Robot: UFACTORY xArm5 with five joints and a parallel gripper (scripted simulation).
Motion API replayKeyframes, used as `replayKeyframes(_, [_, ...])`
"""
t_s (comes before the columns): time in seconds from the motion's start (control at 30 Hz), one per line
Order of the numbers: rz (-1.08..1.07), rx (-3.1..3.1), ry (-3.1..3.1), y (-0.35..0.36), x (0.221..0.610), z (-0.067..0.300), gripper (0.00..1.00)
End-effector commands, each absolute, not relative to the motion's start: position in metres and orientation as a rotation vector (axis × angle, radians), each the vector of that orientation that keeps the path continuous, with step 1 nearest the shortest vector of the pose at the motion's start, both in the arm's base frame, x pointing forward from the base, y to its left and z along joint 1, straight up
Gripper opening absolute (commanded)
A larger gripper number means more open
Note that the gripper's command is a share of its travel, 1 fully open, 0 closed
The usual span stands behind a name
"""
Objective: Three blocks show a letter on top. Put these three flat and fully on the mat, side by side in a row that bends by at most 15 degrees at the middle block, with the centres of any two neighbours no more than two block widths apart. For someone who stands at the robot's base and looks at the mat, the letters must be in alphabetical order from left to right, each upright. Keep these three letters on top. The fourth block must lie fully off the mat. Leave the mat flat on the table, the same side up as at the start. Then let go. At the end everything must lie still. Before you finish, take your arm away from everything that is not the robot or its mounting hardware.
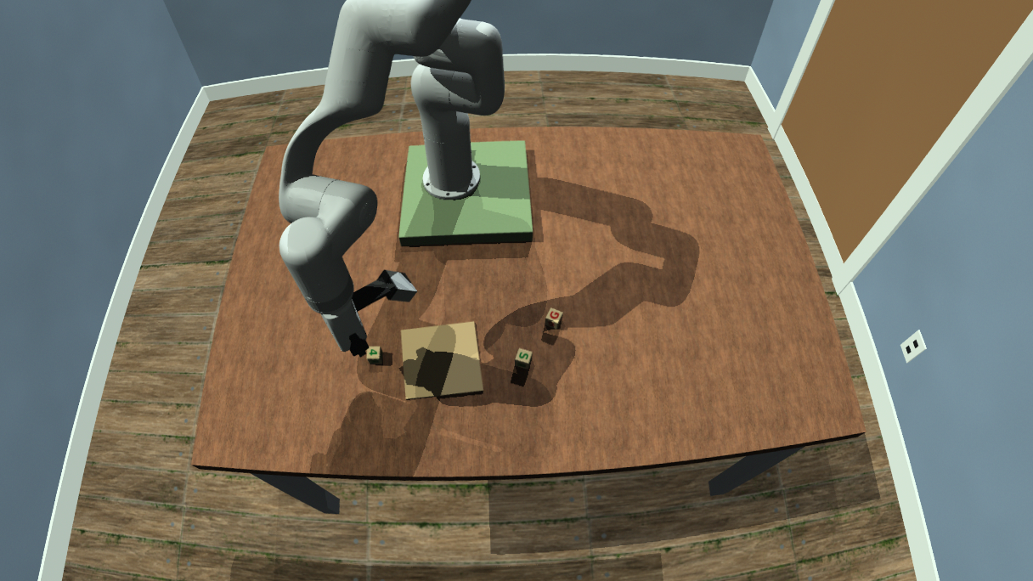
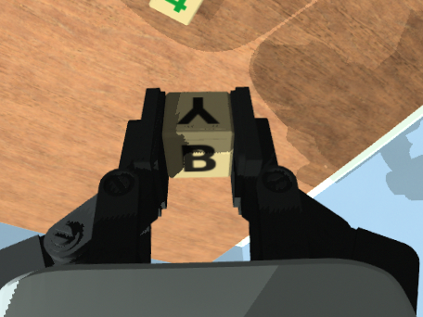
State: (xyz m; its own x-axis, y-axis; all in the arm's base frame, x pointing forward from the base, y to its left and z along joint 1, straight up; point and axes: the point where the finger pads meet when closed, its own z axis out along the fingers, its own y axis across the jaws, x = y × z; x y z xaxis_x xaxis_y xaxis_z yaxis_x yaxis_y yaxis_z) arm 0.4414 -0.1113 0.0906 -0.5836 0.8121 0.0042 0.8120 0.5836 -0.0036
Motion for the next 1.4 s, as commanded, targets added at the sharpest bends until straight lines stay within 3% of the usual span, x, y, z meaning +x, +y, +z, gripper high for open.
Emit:
replayKeyframes(0.0, [0.000,-1.235,-2.887,-0.106,0.443,0.092,0.21])
replayKeyframes(1.37, [-0.001,0.624,-3.077,-0.052,0.441,0.094,0.21])
